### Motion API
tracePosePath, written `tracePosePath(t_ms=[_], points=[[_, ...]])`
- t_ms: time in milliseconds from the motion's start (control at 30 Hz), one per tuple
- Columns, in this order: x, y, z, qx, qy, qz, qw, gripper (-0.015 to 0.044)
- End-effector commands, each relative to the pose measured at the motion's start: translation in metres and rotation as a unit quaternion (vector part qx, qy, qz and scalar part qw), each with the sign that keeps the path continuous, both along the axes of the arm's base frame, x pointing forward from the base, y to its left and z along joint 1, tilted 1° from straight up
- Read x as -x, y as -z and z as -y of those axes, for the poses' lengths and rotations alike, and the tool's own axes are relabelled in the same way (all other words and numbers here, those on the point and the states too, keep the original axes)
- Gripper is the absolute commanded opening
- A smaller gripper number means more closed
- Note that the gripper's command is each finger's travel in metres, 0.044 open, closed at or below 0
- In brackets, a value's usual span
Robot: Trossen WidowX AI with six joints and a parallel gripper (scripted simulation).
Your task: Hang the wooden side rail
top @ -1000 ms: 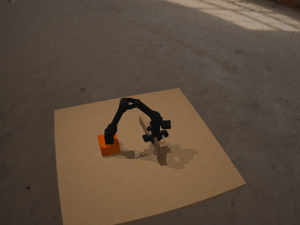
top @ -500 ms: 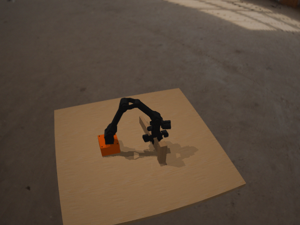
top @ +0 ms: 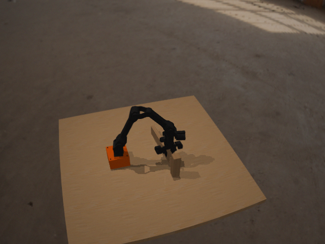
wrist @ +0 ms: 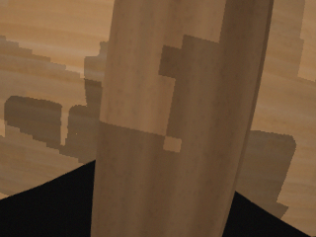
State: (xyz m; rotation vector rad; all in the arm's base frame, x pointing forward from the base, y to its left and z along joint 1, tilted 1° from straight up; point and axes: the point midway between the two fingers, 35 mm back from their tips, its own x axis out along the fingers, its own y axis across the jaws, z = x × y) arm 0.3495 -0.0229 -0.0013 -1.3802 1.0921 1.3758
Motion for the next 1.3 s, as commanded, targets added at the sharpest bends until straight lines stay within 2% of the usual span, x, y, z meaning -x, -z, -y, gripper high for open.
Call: tracePosePath(t_ms=[0, 1267], points=[[-0.0048, -0.0030, 0.0008, 0.000, 0.000, 0.007, 1.000, 0.0000], [-0.0045, -0.0037, 0.0051, 0.000, 0.000, 0.007, 1.000, 0.0000]])
